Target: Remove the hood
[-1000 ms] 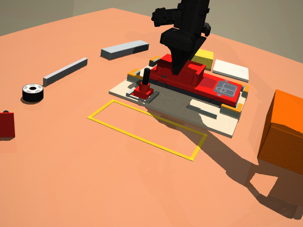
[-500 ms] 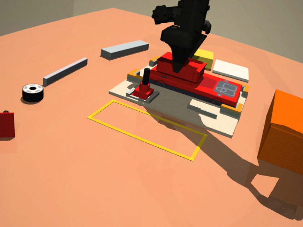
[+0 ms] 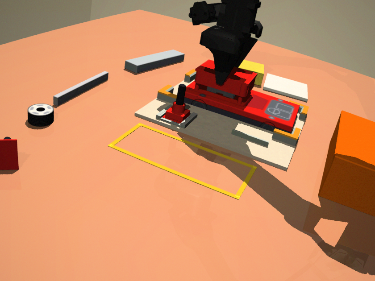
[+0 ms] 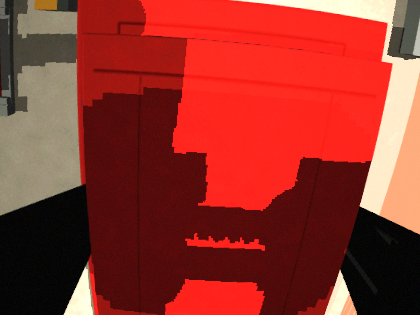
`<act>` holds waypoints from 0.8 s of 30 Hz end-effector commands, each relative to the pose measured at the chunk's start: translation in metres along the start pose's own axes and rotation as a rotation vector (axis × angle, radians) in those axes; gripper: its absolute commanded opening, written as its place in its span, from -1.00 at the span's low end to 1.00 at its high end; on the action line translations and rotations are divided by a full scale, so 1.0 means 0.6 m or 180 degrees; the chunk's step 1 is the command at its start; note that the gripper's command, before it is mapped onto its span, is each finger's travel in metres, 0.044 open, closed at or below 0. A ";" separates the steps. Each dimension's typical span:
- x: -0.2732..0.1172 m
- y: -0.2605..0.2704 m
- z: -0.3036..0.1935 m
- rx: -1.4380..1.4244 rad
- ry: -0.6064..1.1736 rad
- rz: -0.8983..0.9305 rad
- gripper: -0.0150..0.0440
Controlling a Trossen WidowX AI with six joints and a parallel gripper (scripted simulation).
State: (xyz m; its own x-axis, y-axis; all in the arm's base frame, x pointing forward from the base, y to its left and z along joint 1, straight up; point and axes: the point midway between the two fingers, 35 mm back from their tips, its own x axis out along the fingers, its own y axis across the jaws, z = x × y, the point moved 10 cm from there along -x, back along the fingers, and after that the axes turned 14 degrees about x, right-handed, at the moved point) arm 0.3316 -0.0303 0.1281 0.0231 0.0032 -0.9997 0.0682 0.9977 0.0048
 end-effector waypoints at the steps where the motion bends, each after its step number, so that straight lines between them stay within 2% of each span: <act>1: -0.009 0.000 0.000 0.0000 -0.0022 -0.0001 -0.49; 15: -0.027 0.000 0.000 0.0000 -0.0022 -0.0001 -0.49; 24: -0.094 0.001 0.000 0.0000 -0.0022 -0.0001 -0.49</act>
State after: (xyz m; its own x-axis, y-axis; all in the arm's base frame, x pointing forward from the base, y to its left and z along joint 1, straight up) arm 0.3311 -0.0302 0.1651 0.0137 0.0042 -0.9999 0.0682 0.9977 0.0051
